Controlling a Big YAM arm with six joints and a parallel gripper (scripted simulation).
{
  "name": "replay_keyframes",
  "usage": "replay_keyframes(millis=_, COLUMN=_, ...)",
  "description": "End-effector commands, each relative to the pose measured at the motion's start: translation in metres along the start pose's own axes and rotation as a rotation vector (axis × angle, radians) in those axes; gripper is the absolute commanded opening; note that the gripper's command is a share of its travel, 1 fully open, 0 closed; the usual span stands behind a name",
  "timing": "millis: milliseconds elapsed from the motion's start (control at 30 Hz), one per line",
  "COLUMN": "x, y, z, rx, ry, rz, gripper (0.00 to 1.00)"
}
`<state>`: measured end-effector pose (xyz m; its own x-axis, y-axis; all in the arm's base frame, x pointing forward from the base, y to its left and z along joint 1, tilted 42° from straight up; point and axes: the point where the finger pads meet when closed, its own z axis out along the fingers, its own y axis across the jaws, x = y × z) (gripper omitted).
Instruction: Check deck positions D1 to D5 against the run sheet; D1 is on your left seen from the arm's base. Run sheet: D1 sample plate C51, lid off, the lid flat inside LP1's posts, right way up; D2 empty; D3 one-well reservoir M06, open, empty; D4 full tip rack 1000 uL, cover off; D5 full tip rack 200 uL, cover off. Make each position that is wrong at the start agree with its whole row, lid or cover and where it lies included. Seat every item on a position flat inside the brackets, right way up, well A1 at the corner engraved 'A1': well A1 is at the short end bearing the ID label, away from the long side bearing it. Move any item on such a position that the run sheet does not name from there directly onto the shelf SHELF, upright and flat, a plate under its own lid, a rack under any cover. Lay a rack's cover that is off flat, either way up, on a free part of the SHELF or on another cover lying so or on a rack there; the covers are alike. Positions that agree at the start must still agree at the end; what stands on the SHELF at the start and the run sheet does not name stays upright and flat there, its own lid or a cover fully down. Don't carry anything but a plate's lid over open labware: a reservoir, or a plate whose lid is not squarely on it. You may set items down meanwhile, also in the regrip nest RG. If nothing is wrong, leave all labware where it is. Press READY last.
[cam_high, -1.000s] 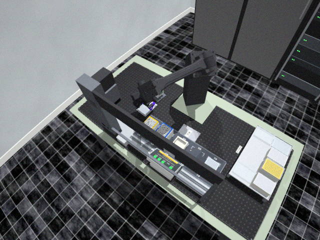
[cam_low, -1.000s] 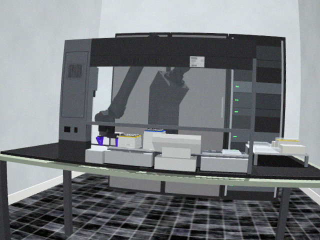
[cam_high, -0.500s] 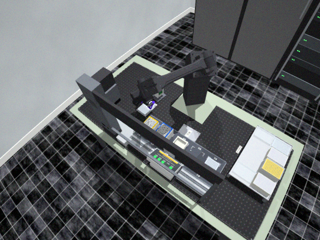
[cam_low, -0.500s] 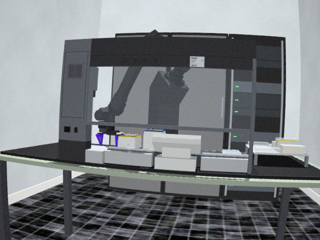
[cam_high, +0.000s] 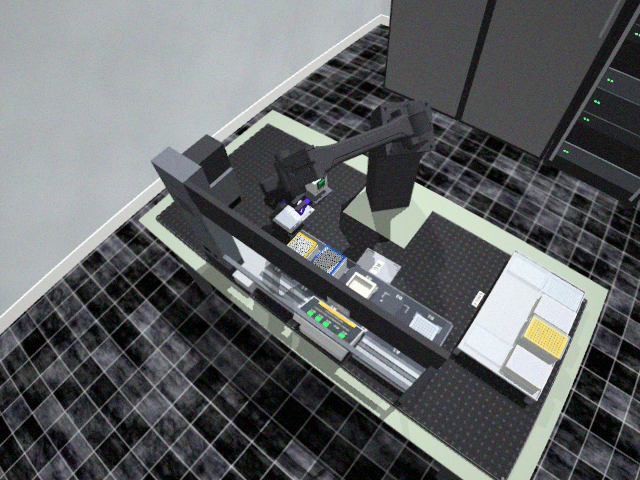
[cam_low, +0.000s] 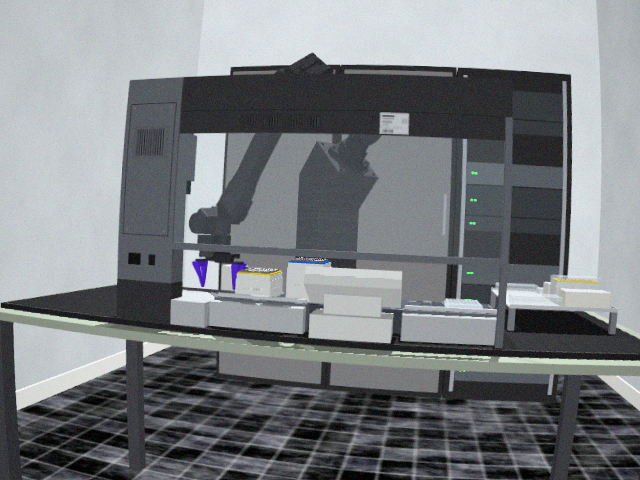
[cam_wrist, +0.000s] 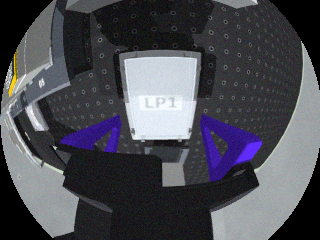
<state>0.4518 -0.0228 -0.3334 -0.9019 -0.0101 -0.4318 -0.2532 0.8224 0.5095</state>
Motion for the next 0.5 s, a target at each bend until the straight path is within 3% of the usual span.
replay_keyframes(millis=0, x=-0.005, y=-0.006, z=-0.02, rx=0.01, ry=-0.019, rz=0.0, gripper=1.0)
replay_keyframes(millis=200, x=-0.005, y=-0.006, z=-0.03, rx=0.011, ry=-0.019, rz=0.0, gripper=1.0)
replay_keyframes(millis=267, x=-0.005, y=-0.006, z=-0.03, rx=0.011, ry=-0.019, rz=0.0, gripper=1.0)
replay_keyframes(millis=300, x=-0.001, y=0.005, z=-0.021, rx=-0.006, ry=0.004, rz=-0.019, gripper=1.0)
replay_keyframes(millis=367, x=-0.005, y=-0.006, z=-0.034, rx=0.01, ry=-0.019, rz=-0.002, gripper=1.0)
replay_keyframes(millis=467, x=-0.005, y=-0.006, z=-0.04, rx=0.011, ry=-0.02, rz=-0.001, gripper=1.0)
